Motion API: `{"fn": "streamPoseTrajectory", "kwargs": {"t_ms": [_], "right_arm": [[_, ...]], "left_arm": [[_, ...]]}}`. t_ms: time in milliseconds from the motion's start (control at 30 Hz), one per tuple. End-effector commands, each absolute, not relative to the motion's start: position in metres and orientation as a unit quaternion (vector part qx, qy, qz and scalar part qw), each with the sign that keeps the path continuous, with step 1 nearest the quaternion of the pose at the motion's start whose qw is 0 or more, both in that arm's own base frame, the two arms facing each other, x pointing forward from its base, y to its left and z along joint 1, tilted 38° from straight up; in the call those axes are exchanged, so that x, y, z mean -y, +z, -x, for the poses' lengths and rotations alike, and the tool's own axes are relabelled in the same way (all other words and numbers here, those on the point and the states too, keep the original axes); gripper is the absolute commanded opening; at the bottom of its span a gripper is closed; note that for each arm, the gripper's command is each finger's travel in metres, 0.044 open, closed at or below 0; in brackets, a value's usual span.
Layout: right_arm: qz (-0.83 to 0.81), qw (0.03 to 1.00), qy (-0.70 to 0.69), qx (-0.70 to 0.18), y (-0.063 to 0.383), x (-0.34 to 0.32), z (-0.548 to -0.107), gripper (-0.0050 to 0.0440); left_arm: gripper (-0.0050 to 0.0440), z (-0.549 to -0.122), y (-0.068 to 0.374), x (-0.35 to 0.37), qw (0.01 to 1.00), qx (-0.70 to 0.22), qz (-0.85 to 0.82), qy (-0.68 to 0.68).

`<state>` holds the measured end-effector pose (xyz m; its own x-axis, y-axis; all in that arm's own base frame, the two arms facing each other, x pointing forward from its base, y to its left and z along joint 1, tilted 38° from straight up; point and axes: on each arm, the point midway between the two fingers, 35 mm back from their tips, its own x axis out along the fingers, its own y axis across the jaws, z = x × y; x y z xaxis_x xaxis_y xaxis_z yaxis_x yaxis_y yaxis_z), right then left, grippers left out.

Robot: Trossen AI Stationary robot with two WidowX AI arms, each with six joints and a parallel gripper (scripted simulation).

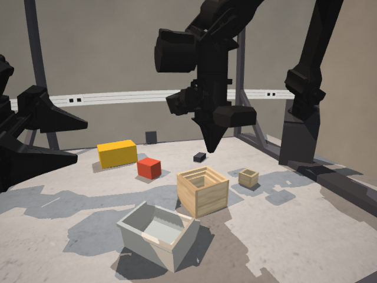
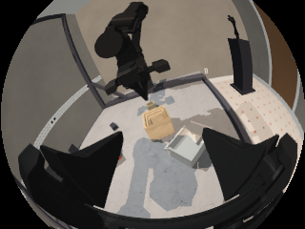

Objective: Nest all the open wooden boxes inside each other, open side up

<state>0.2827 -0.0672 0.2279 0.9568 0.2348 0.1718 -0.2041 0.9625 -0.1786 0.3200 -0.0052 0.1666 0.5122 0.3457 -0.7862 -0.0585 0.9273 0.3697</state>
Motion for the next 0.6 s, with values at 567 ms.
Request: {"fn": "streamPoseTrajectory", "kwargs": {"t_ms": [567], "right_arm": [[-0.084,0.988,0.047,-0.12,0.186,0.014,-0.341,0.04]], "left_arm": [[-0.005,-0.29,0.13,-0.004,0.867,-0.465,-0.096,0.149]]}}
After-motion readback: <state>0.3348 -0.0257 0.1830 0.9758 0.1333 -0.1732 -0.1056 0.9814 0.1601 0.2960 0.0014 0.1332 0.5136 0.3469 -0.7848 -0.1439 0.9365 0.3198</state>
